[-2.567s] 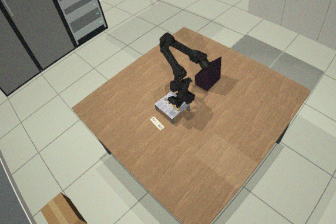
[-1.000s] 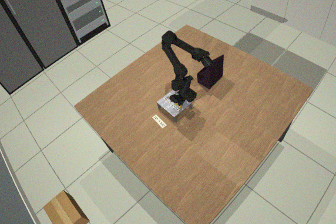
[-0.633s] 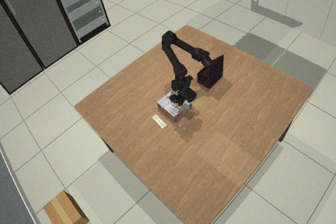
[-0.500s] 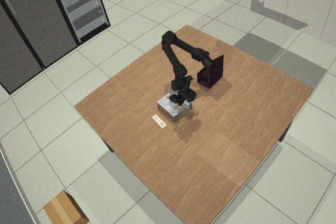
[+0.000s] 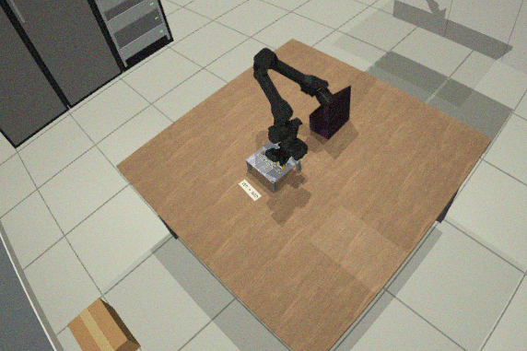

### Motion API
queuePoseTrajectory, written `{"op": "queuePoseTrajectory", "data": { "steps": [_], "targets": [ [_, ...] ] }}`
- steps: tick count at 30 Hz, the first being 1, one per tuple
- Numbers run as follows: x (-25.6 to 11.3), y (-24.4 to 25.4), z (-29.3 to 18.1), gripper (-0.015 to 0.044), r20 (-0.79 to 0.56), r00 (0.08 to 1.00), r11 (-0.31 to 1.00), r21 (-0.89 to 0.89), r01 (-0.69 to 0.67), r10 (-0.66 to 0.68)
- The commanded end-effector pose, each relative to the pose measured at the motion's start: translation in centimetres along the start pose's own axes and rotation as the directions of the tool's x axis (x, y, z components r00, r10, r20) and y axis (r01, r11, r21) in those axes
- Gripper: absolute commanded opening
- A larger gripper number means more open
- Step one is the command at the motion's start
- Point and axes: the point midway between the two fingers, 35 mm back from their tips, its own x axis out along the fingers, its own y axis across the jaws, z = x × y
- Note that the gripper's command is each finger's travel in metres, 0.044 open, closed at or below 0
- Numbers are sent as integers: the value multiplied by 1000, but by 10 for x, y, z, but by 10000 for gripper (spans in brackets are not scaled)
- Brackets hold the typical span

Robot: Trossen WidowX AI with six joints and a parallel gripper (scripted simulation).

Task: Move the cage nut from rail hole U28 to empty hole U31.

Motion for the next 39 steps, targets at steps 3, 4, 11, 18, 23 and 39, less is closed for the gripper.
{"op": "queuePoseTrajectory", "data": {
  "steps": [3, 4, 11, 18, 23, 39],
  "targets": [
    [0, -1, 0, 25, -2, 1000, 1000, 6, -4, 4],
    [0, -1, 0, 25, -2, 1000, 1000, 6, -6, 6],
    [-1, -1, 0, 25, -2, 1000, 1000, 6, -11, 11],
    [-1, -2, 0, 25, -2, 1000, 1000, 6, -16, 16],
    [-1, -2, 0, 25, -2, 1000, 1000, 6, -19, 19],
    [-2, -3, 0, 25, -2, 1000, 999, 7, -31, 31]
  ]
}}
